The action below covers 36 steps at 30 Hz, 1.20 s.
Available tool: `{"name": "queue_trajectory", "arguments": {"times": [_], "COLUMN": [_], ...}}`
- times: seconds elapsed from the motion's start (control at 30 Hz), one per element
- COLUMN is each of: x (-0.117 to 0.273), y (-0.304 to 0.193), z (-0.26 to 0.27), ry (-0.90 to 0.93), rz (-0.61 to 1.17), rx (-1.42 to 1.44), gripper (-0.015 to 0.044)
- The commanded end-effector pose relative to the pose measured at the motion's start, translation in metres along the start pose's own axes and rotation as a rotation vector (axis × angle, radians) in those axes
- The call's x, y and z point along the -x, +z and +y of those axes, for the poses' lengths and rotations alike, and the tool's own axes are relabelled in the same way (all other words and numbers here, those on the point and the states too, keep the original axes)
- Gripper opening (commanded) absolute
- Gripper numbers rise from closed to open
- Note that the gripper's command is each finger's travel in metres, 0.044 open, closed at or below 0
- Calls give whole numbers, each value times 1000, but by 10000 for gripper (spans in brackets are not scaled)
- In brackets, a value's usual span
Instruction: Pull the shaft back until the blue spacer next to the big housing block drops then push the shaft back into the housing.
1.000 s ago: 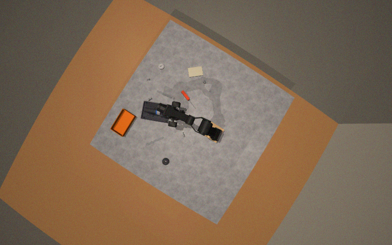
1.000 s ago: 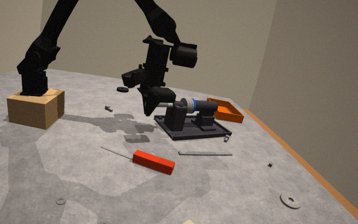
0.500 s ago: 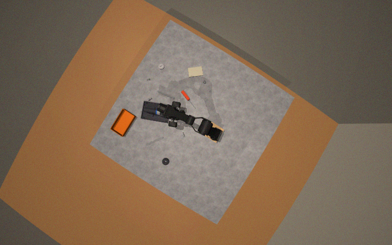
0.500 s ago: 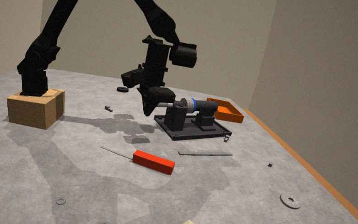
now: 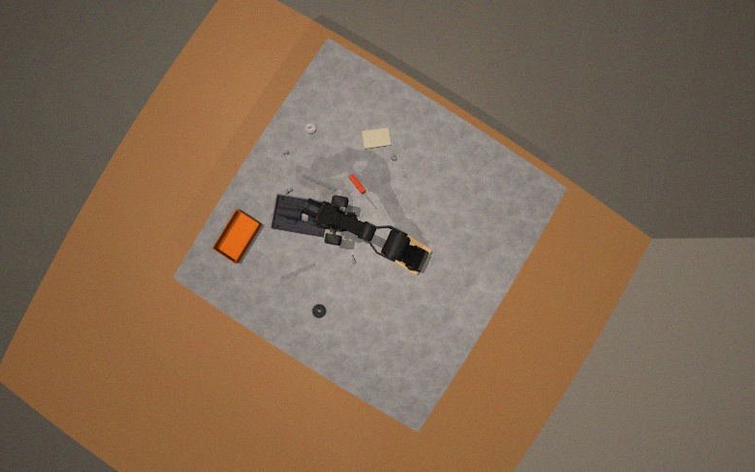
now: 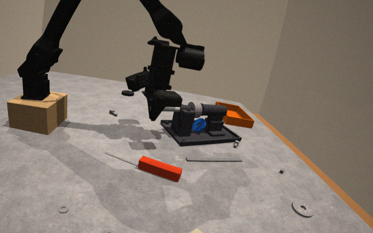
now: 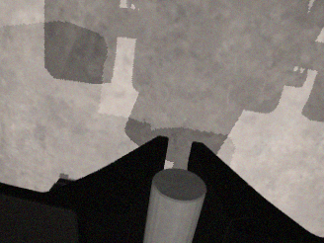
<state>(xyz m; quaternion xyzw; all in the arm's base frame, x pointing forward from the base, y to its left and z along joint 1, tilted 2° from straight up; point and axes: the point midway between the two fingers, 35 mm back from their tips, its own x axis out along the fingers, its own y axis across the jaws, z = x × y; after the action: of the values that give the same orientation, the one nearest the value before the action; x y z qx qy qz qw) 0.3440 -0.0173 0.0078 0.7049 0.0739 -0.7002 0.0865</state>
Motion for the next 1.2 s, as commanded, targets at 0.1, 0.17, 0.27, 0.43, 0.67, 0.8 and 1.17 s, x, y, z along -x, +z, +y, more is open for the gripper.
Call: {"name": "queue_trajectory", "arguments": {"times": [0.1, 0.17, 0.27, 0.43, 0.67, 0.8, 1.17], "x": [0, 0, 0, 0, 0, 0, 1], "y": [2, 0, 0, 0, -1, -2, -6], "z": [0, 0, 0, 0, 0, 0, 0], "ry": [2, 0, 0, 0, 2, 2, 2], "rz": [-3, 0, 0, 0, -3, -3, -3], "rx": [3, 0, 0, 0, 3, 3, 3], "gripper": [0, 0, 0, 0, 0, 0, 0]}}
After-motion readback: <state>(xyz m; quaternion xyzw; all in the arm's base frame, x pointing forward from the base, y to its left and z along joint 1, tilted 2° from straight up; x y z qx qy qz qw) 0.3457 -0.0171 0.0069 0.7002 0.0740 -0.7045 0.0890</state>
